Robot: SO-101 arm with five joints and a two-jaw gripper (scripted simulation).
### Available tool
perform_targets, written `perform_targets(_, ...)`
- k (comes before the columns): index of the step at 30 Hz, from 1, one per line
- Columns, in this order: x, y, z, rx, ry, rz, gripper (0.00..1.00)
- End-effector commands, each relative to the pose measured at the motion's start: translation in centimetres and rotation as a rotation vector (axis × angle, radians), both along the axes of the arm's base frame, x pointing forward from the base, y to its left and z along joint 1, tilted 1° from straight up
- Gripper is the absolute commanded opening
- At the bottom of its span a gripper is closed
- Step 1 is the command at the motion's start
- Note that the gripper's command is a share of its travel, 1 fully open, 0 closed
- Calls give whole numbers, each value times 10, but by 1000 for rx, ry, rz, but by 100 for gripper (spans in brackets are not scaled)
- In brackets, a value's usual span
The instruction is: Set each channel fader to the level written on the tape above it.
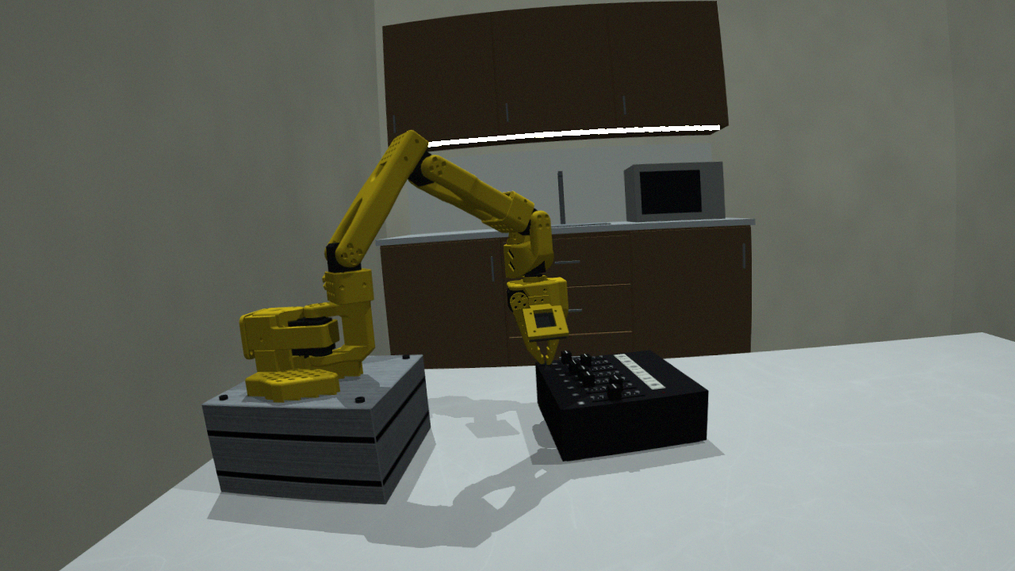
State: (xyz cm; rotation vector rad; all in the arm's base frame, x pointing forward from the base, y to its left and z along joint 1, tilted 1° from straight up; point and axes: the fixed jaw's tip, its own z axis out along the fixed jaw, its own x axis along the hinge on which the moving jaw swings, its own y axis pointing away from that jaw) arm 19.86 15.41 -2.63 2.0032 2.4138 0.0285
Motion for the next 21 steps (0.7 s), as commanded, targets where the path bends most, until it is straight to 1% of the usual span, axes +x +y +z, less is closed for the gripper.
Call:
perform_targets(1,-3,1,-3,-10,13,14,0)
perform_targets(21,0,1,-3,-10,13,14,0)
